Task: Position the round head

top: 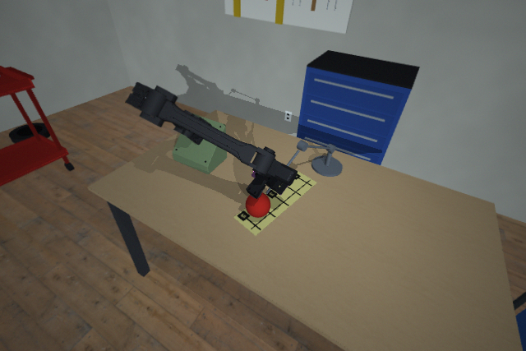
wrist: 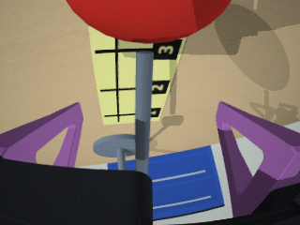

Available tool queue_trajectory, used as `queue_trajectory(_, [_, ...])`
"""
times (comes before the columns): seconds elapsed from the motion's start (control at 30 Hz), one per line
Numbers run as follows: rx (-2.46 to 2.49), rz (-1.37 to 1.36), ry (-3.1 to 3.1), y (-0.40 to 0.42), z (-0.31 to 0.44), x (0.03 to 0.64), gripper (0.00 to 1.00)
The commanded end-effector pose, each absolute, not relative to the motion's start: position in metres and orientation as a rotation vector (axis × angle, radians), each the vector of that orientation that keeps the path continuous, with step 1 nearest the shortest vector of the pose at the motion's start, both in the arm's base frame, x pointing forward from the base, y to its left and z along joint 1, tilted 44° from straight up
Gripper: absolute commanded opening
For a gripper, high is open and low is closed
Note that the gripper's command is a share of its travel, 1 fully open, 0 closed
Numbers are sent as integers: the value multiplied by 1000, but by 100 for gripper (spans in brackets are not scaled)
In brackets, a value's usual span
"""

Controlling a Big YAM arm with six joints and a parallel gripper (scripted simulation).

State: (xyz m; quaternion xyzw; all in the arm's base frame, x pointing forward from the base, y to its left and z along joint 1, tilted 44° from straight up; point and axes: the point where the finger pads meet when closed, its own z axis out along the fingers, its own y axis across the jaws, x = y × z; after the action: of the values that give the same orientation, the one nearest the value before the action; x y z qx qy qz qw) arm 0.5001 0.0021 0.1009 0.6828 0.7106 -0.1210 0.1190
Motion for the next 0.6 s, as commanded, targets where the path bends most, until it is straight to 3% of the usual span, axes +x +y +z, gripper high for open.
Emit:
queue_trajectory(0.0, [1994,-331,2063,-1,111,505,100])
queue_trajectory(0.57, [1990,-345,2079,5,104,502,100])
